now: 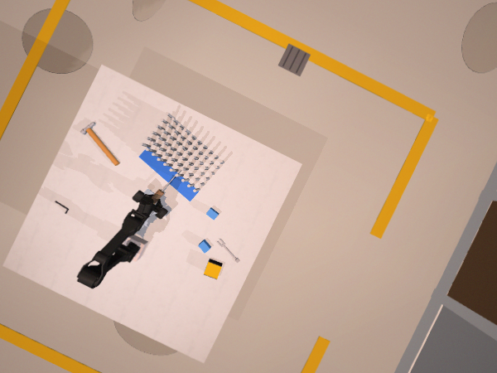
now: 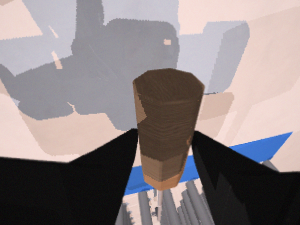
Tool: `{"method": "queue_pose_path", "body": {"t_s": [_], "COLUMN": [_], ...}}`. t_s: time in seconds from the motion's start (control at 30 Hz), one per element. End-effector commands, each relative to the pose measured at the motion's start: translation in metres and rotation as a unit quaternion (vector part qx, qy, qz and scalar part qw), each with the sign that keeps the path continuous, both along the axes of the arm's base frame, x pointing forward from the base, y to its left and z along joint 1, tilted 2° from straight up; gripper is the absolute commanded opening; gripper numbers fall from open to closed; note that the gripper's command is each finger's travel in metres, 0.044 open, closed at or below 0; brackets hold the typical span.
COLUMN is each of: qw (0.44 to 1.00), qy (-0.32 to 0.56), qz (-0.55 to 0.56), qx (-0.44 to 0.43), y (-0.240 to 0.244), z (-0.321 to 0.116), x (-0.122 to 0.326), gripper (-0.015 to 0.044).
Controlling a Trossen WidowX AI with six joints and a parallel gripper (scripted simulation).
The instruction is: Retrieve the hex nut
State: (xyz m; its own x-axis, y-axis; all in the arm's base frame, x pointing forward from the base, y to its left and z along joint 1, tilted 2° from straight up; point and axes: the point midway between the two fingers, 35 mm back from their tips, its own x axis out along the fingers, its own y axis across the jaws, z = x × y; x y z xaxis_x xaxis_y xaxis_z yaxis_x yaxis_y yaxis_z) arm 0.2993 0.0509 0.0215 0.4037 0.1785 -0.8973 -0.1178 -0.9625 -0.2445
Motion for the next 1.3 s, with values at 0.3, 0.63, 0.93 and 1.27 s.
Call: {"method": "queue_pose_path", "body": {"t_s": [0.3,0.63,0.93,1.27], "qw": [1.000,1.000,1.000,1.000], "qy": [-0.008,-0.008,-0.009,-0.009], "qz": [0.003,0.003,0.003,0.003], "qx": [0.002,0.002,0.002,0.002], "y": [0.000,-0.001,-0.002,-0.002], "z": [0.004,0.004,0.005,0.005], "x": [0.013,0.019,0.025,0.031], "gripper": [0.0000,0.0000,0.0000,0.0000]}}
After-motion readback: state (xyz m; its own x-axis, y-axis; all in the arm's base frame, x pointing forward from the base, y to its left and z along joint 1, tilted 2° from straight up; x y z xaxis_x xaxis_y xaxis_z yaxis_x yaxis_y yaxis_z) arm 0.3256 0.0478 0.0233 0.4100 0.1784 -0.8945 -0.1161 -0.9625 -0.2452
